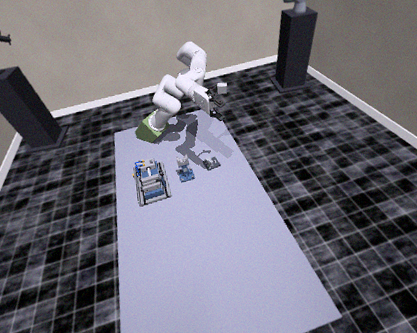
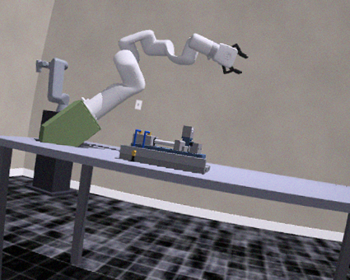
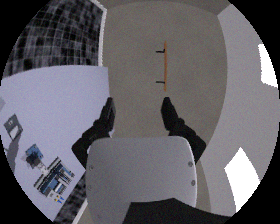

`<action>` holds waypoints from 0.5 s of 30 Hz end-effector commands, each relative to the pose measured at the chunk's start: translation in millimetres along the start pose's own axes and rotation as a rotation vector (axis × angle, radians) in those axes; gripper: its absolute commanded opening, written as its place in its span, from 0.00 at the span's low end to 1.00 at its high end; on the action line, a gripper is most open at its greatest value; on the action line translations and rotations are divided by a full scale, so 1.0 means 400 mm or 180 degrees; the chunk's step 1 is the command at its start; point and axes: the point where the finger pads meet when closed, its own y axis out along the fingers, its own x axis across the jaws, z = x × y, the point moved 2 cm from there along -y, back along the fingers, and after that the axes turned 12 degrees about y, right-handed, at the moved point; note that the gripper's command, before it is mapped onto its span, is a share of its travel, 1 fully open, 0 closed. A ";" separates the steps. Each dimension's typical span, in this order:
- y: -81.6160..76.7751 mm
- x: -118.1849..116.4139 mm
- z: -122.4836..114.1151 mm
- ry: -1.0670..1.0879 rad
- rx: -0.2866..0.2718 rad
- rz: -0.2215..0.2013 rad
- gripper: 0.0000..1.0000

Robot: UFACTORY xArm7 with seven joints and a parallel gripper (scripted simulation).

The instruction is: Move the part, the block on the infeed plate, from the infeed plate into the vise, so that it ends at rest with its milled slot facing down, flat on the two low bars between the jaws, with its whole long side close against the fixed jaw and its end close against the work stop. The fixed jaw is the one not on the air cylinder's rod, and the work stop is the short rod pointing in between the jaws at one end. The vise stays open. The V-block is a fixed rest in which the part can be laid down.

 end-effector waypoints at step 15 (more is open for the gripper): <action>0.008 -0.127 -0.142 0.0558 -0.0621 0.0322 0.89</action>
